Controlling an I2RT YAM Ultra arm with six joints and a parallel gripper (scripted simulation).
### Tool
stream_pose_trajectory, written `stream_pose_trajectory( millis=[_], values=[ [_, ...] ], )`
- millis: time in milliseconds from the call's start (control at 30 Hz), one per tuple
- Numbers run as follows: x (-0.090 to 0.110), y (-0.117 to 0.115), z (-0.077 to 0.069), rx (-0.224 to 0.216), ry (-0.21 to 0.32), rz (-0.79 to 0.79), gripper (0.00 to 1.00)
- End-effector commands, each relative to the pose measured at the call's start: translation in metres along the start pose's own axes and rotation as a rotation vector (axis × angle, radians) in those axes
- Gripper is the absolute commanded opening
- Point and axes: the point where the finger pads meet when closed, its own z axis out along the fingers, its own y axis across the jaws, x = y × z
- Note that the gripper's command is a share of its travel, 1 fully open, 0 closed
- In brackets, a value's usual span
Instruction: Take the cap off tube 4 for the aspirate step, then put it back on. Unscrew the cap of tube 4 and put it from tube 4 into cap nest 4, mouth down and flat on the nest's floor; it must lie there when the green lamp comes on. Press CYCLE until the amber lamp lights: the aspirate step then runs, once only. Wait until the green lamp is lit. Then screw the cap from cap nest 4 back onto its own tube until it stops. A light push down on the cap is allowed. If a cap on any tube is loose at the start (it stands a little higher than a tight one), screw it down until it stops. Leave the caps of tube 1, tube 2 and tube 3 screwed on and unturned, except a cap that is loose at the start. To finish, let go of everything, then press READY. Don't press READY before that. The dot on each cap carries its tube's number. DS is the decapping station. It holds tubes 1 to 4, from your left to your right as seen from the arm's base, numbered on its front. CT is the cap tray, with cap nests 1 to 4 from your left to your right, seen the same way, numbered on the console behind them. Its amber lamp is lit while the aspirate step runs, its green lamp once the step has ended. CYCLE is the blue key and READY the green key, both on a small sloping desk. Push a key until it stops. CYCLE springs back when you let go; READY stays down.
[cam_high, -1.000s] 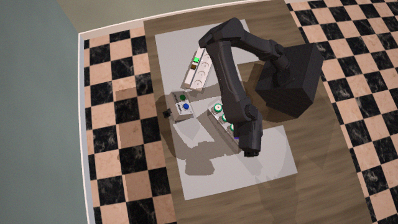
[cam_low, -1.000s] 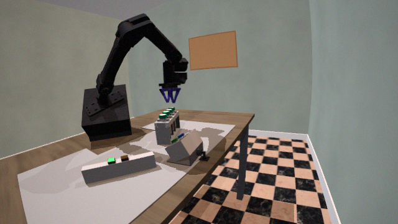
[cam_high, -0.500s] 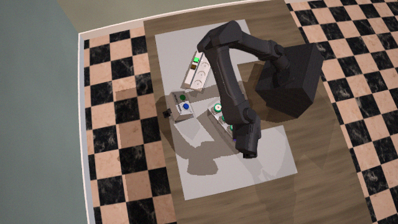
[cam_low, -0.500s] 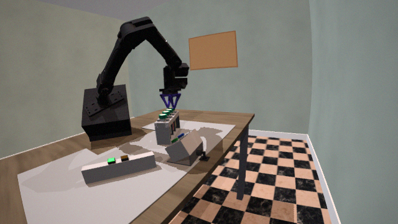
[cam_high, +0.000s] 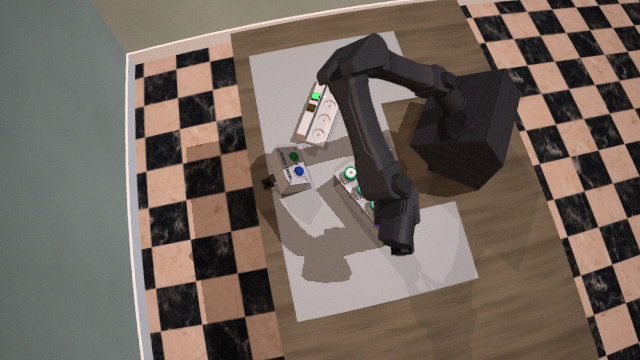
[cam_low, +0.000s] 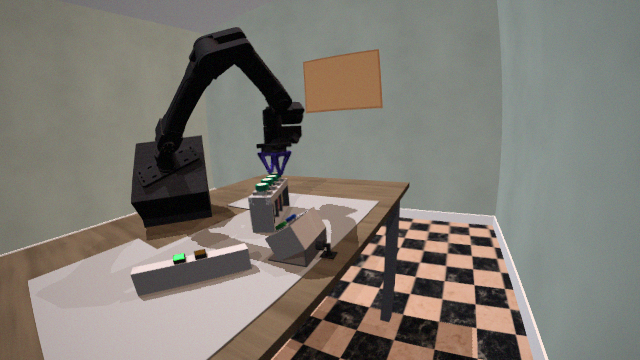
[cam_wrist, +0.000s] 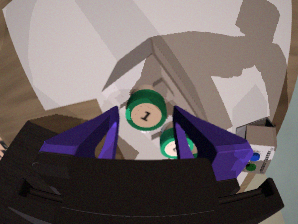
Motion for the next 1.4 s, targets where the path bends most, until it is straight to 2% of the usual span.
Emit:
stream_pose_trajectory(
  millis=[0, 900, 933, 1367],
  values=[
    [-0.0053, -0.0009, -0.0025, 0.006, -0.021, 0.004, 0.49],
    [-0.0046, -0.0010, 0.0036, 0.006, -0.021, 0.004, 0.49],
    [-0.0046, -0.0010, 0.0036, 0.006, -0.021, 0.004, 0.00],
    [-0.0046, -0.0010, 0.0036, 0.006, -0.021, 0.004, 0.00]
  ],
)
